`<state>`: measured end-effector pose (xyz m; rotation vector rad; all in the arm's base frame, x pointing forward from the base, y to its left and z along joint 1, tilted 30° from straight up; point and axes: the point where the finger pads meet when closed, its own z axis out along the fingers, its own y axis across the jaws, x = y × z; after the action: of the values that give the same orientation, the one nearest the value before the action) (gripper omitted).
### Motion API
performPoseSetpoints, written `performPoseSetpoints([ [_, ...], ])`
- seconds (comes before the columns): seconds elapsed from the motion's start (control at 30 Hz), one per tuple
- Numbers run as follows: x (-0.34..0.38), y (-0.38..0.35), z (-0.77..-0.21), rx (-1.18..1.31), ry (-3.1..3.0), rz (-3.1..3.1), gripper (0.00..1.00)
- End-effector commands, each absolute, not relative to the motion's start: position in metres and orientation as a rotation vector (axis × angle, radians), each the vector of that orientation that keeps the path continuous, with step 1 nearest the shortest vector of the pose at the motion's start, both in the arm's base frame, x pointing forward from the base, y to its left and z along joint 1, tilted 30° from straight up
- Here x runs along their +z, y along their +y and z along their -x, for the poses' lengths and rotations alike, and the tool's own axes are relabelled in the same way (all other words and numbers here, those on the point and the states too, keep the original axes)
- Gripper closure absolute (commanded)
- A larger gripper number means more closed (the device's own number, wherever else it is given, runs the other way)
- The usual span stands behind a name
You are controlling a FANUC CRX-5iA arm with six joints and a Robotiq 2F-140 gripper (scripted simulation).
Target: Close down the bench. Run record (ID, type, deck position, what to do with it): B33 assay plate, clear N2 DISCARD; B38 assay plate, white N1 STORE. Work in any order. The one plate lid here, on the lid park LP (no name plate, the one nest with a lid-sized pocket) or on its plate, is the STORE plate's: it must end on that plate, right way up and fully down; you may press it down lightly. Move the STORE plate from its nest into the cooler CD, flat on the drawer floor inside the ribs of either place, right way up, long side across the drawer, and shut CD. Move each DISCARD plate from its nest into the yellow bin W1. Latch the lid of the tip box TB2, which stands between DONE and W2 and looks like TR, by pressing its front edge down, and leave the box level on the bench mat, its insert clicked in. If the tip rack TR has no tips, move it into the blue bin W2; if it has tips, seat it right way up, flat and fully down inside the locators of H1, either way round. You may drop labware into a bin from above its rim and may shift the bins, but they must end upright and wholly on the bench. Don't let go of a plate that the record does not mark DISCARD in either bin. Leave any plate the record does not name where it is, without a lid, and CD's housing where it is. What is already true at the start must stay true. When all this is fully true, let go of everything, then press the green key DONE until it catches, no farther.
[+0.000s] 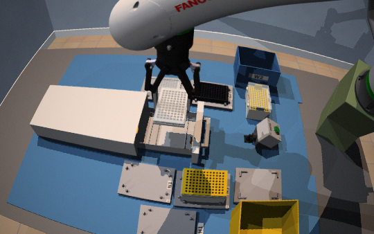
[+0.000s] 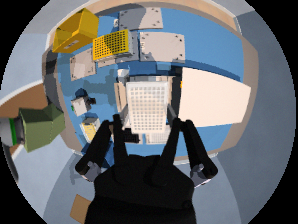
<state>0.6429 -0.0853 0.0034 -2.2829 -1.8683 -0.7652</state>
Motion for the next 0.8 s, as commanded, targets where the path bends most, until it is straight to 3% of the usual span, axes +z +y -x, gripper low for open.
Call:
performPoseSetpoints([
  [0.0, 0.004, -0.085, -0.643, -0.765, -1.868, 2.283, 1.0],
  [0.77, -0.017, -0.076, -0.651, -0.765, -1.868, 2.283, 1.0],
])
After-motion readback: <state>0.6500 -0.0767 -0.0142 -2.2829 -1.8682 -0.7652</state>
